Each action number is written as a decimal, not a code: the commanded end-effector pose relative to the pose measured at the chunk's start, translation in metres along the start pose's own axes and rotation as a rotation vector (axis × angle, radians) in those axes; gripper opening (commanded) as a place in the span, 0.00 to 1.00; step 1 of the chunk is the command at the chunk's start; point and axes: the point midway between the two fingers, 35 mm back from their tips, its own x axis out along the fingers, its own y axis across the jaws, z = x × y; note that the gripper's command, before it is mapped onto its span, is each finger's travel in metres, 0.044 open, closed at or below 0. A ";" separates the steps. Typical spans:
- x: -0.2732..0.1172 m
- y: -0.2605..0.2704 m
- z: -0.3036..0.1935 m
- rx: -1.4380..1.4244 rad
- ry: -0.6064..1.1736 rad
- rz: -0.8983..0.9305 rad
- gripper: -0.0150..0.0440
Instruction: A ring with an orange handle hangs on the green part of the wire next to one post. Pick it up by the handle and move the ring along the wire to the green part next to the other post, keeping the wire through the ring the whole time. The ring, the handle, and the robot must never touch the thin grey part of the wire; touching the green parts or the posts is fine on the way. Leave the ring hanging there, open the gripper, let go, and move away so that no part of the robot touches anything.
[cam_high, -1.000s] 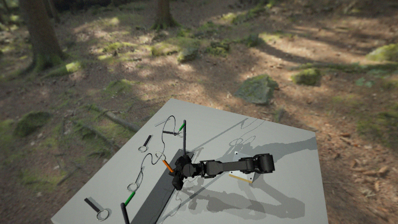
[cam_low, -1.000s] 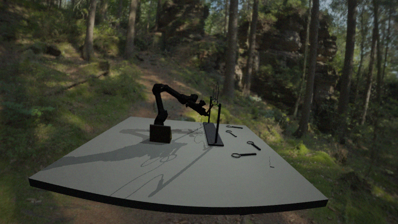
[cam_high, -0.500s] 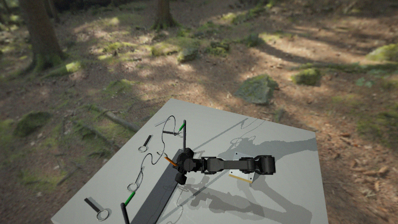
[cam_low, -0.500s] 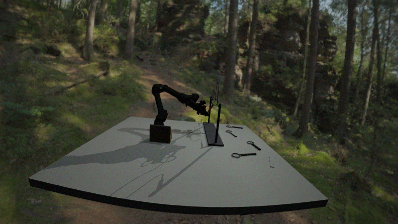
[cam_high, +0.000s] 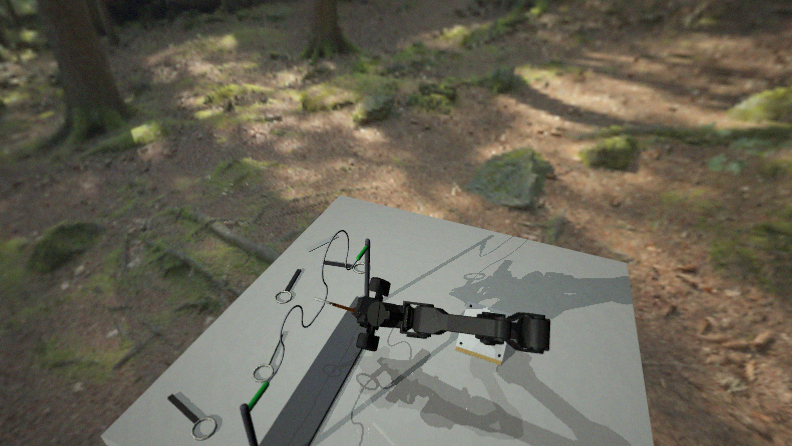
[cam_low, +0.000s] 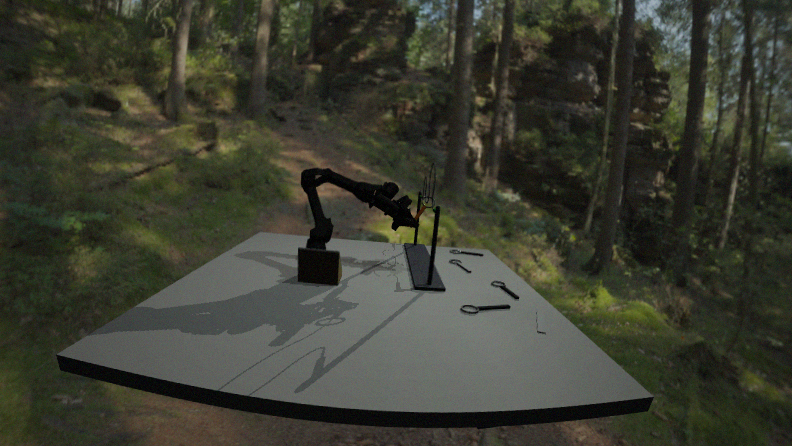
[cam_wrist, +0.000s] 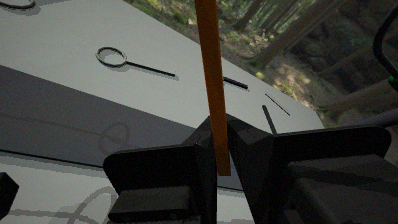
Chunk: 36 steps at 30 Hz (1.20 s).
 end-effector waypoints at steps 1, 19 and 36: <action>-0.004 -0.016 0.002 -0.096 0.007 -0.056 0.00; -0.022 -0.076 0.022 -0.489 0.058 -0.272 0.00; -0.048 -0.115 0.058 -0.845 0.104 -0.467 0.00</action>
